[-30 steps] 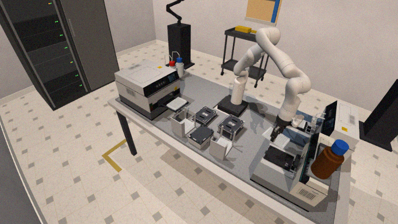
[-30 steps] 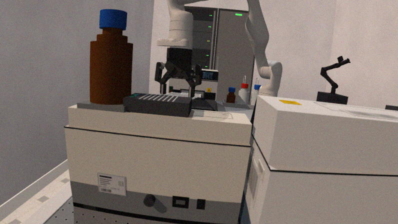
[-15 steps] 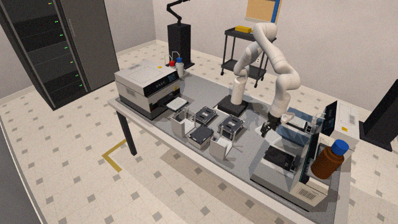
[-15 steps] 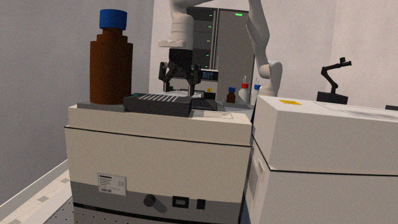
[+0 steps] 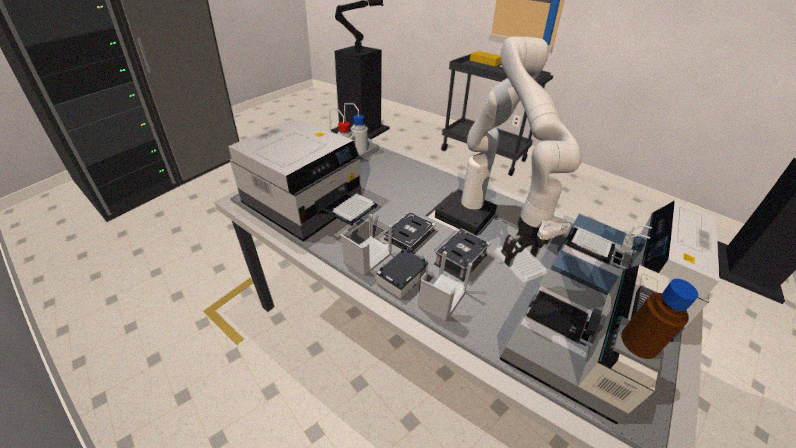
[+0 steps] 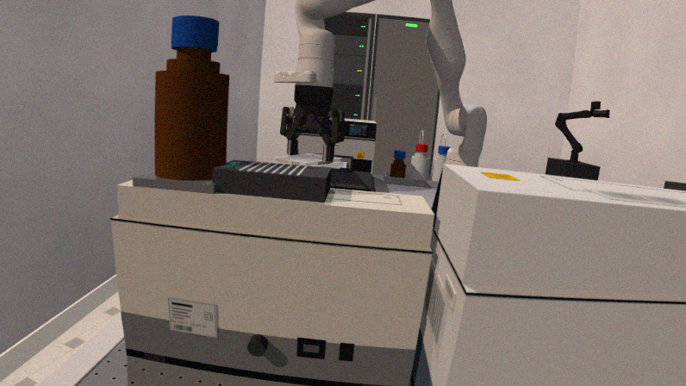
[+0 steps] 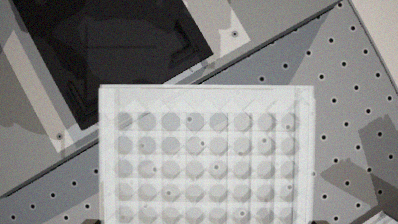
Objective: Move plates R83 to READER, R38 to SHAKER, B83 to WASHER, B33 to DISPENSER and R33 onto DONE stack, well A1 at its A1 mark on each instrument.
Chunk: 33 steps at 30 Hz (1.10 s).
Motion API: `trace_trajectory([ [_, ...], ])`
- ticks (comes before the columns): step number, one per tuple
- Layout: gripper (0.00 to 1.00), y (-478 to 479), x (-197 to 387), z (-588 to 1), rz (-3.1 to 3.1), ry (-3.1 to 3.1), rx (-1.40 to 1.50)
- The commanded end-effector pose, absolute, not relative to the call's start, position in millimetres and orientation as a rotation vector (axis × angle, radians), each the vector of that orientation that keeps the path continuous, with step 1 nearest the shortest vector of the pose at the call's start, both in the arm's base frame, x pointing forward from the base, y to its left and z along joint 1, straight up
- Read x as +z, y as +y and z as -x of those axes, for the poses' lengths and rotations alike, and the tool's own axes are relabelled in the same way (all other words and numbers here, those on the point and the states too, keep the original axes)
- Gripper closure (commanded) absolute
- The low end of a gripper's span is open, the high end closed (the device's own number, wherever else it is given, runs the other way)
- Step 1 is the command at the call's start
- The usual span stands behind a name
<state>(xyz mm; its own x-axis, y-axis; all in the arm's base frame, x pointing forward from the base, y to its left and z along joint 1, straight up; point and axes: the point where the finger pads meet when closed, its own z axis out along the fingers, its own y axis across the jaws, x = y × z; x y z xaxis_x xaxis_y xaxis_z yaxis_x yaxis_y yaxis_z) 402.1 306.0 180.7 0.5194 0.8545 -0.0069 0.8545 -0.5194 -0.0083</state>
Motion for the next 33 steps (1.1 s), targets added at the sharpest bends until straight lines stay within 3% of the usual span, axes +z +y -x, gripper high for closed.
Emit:
trace_trajectory([
  [1, 0.06, 296, 184, -405, 2.752, -1.503, -0.002],
  [33, 0.06, 204, 184, -406, 2.947, -1.066, -0.001],
])
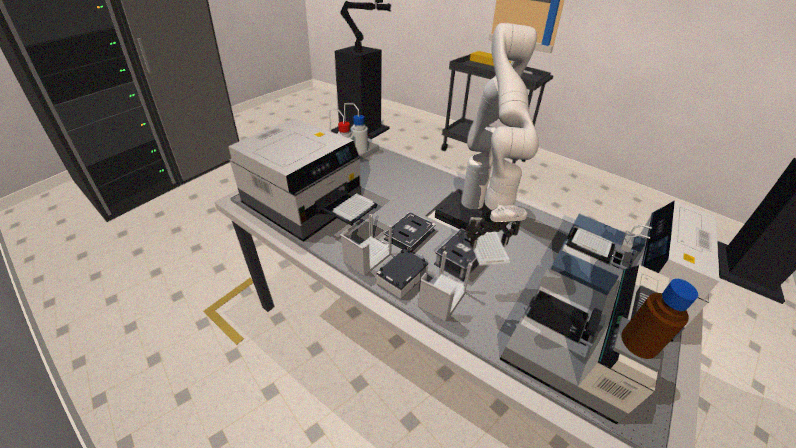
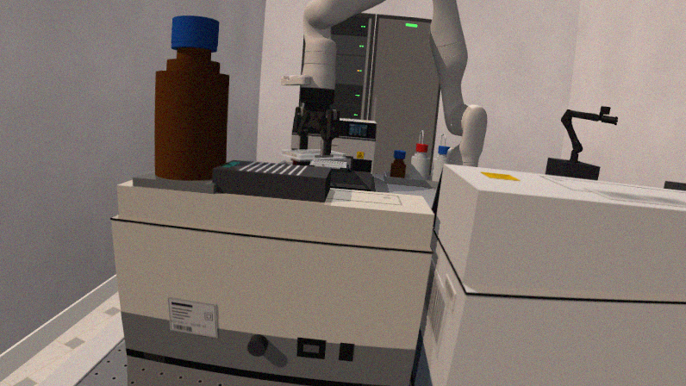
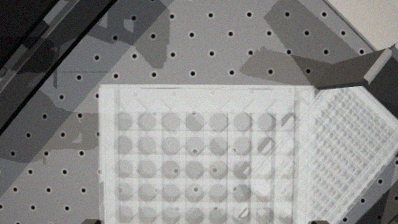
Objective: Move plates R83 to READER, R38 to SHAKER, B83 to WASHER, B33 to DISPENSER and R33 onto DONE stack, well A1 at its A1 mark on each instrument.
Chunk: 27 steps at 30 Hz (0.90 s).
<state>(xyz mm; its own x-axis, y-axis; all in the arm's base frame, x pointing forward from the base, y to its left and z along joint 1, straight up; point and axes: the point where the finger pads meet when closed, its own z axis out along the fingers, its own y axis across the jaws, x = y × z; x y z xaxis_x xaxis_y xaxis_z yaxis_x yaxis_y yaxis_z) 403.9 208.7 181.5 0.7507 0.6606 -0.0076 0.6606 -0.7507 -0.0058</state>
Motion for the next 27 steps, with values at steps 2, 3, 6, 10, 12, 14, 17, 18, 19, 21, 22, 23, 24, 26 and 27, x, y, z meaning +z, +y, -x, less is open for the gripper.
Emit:
trace_trajectory([
  [2, 0.06, 198, 184, -406, 2.960, -1.031, -0.001],
  [3, 0.06, 194, 184, -406, 2.966, -1.014, -0.001],
  [6, 0.06, 184, 184, -406, 2.981, -0.972, -0.001],
  [10, 0.06, 173, 184, -406, 2.997, -0.919, -0.001],
  [12, 0.06, 166, 184, -406, 3.007, -0.884, -0.001],
  [14, 0.06, 159, 184, -407, 3.018, -0.849, -0.001],
  [17, 0.06, 156, 184, -407, 3.023, -0.831, -0.001],
  [18, 0.06, 152, 184, -406, 3.029, -0.815, 0.001],
  [19, 0.06, 149, 184, -407, 3.032, -0.796, -0.001],
  [21, 0.06, 142, 184, -407, 3.041, -0.760, -0.001],
  [22, 0.06, 139, 184, -407, 3.046, -0.742, -0.001],
  [23, 0.06, 136, 184, -407, 3.050, -0.725, -0.001],
  [24, 0.06, 132, 184, -407, 3.054, -0.707, -0.001],
  [26, 0.06, 126, 184, -407, 3.052, -0.726, 0.000],
  [27, 0.06, 124, 184, -407, 3.056, -0.699, 0.007],
])
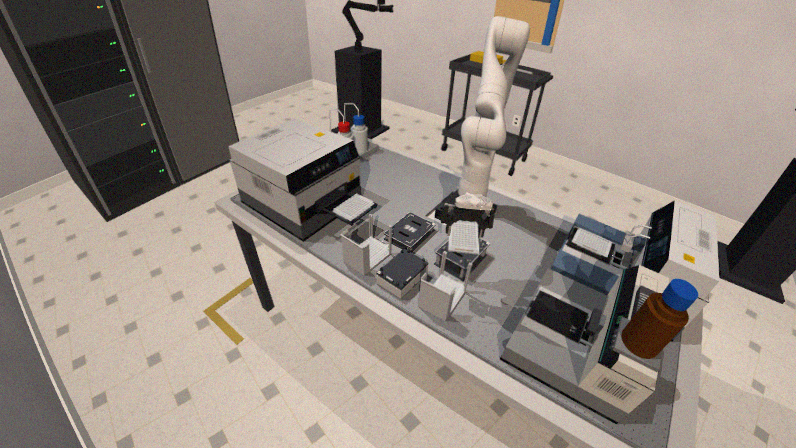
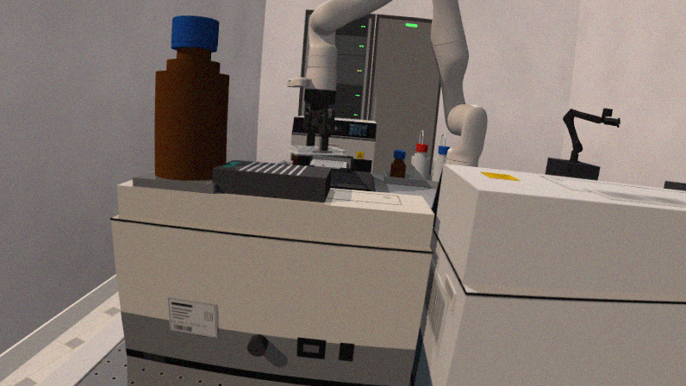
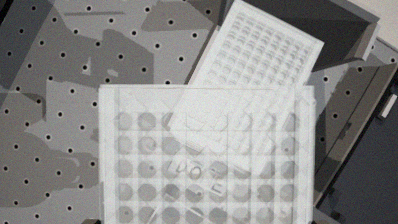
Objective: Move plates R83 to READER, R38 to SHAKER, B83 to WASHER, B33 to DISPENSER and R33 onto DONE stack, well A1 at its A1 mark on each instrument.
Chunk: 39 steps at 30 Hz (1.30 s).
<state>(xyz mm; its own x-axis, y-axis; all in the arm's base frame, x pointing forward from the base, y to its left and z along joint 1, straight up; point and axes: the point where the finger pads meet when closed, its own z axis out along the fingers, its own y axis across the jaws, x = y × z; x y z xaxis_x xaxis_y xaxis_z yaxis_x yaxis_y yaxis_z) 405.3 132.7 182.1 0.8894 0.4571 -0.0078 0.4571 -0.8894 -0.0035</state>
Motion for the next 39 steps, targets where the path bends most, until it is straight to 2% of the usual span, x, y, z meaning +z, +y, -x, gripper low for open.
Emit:
trace_trajectory([
  [1, 0.06, 121, 184, -410, 3.063, -0.673, 0.007],
  [39, 0.06, 26, 183, -464, 3.136, -0.104, 0.015],
])
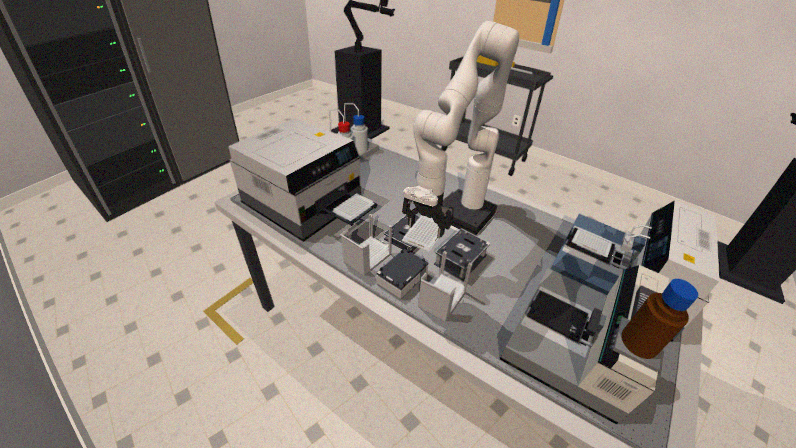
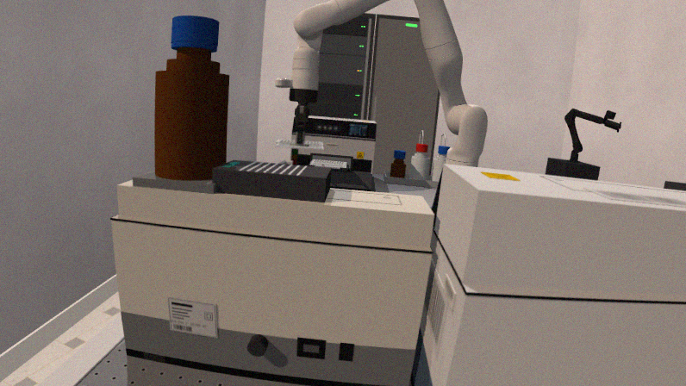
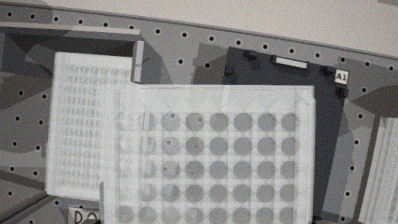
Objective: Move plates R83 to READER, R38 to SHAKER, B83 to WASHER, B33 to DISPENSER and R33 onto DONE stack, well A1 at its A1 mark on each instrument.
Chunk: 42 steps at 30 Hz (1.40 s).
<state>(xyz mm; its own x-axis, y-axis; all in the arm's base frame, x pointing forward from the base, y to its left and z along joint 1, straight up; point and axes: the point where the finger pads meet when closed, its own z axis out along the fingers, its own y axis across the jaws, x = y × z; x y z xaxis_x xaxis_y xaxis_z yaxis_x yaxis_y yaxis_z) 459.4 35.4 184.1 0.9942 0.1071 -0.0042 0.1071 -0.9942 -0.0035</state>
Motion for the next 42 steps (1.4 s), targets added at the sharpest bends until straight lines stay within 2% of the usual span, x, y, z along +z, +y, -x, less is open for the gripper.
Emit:
trace_trajectory([
  [1, 0.06, 26, 183, -464, 3.136, -0.104, 0.015],
  [17, 0.06, -16, 183, -488, 3.135, 0.128, 0.014],
  [42, 0.06, -16, 179, -489, 3.138, 0.119, 0.005],
])
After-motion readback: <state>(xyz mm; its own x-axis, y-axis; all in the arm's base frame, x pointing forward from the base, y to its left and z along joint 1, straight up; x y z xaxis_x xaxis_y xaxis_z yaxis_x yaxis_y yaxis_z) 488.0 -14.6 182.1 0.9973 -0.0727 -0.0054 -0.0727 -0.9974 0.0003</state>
